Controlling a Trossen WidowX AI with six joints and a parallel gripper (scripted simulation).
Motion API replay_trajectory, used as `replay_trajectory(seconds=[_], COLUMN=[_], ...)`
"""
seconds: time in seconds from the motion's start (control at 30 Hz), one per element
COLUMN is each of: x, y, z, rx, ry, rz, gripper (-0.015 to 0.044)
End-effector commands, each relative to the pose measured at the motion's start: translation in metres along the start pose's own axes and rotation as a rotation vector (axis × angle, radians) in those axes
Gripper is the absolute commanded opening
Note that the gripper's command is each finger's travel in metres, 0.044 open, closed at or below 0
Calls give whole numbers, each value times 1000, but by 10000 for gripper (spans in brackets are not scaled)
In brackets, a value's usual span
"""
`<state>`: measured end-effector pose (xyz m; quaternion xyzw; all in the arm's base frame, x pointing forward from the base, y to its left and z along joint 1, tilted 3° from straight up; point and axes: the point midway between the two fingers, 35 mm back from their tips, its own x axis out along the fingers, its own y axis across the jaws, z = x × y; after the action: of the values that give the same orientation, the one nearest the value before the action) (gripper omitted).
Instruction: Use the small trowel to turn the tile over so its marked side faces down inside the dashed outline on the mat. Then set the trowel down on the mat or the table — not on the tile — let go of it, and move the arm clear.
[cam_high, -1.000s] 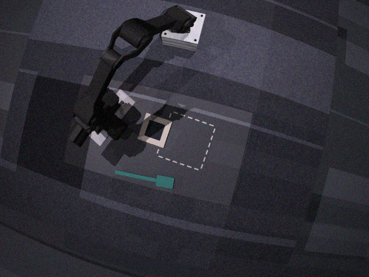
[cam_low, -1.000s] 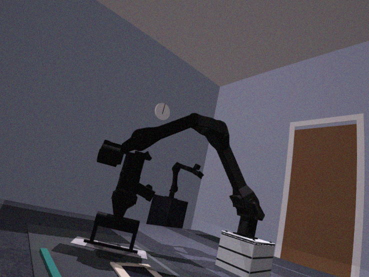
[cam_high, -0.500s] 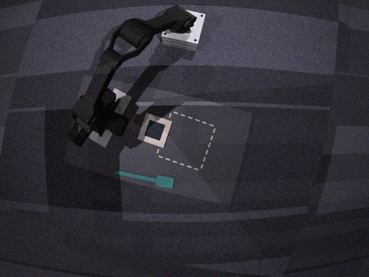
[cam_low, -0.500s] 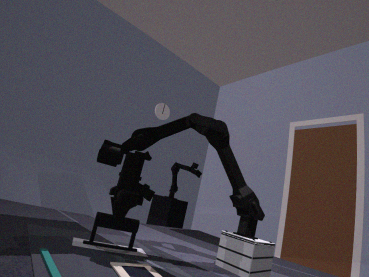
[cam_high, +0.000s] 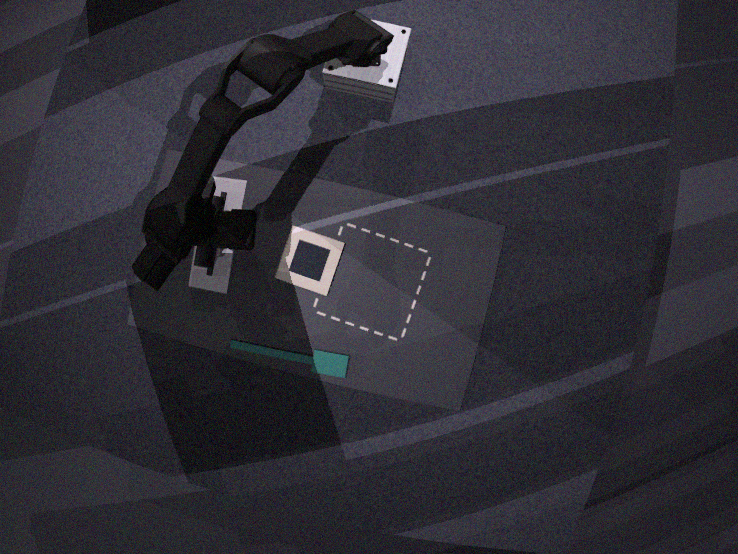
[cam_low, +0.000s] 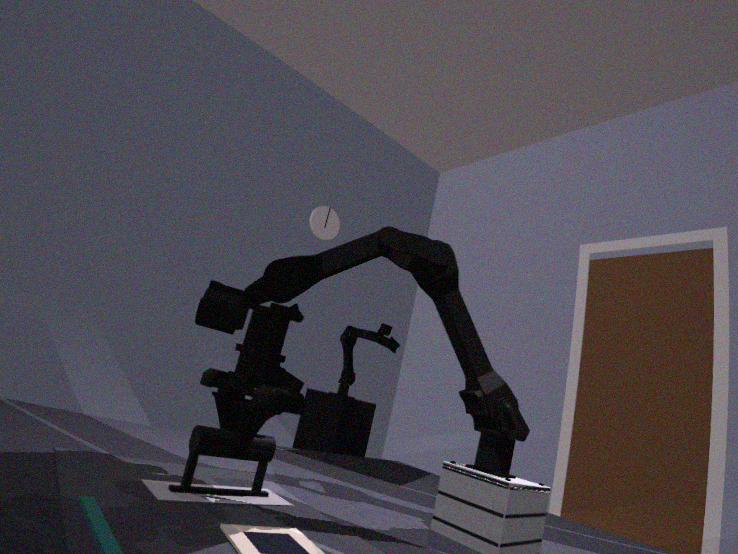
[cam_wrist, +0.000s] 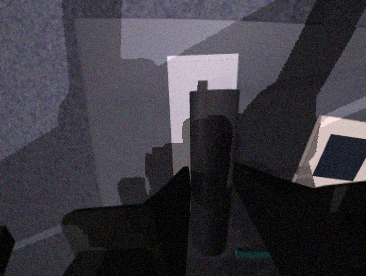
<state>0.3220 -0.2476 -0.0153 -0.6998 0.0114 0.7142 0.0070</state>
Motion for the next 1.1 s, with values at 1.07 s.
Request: replay_trajectory(seconds=[1.07], x=[5], y=[-3], z=[3], rx=[-1124], ry=[-12], rz=[-18], gripper=[130])
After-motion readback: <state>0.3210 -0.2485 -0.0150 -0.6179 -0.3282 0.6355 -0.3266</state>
